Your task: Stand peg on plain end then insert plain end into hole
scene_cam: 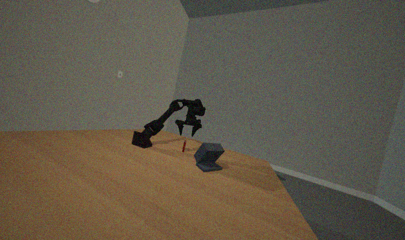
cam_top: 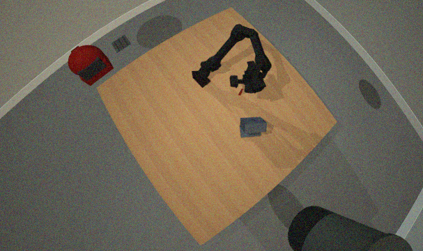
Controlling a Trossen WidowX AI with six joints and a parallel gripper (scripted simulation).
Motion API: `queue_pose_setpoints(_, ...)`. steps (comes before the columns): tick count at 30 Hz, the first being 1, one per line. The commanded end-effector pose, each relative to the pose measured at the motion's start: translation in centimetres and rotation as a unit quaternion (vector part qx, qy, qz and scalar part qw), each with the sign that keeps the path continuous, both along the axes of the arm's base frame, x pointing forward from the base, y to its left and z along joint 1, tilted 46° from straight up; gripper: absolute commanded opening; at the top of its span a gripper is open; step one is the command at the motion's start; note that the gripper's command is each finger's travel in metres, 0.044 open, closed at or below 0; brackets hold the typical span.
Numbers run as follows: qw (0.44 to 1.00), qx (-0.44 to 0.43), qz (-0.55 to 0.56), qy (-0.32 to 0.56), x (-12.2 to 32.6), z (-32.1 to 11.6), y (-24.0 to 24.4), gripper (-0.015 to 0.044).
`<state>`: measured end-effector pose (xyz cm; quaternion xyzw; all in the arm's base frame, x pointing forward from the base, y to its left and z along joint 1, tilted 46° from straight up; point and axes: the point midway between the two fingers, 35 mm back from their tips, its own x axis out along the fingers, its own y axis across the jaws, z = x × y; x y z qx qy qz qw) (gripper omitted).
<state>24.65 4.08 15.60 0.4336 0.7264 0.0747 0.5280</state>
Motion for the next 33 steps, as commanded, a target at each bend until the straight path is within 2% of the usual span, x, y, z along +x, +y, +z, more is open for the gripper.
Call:
queue_pose_setpoints(1,1.000,0.002,-0.013,0.016,-0.2,-0.8,0.9,0.0440)
queue_pose_setpoints(33,1.000,0.001,-0.016,0.018,-0.4,-4.0,4.2,0.0440)
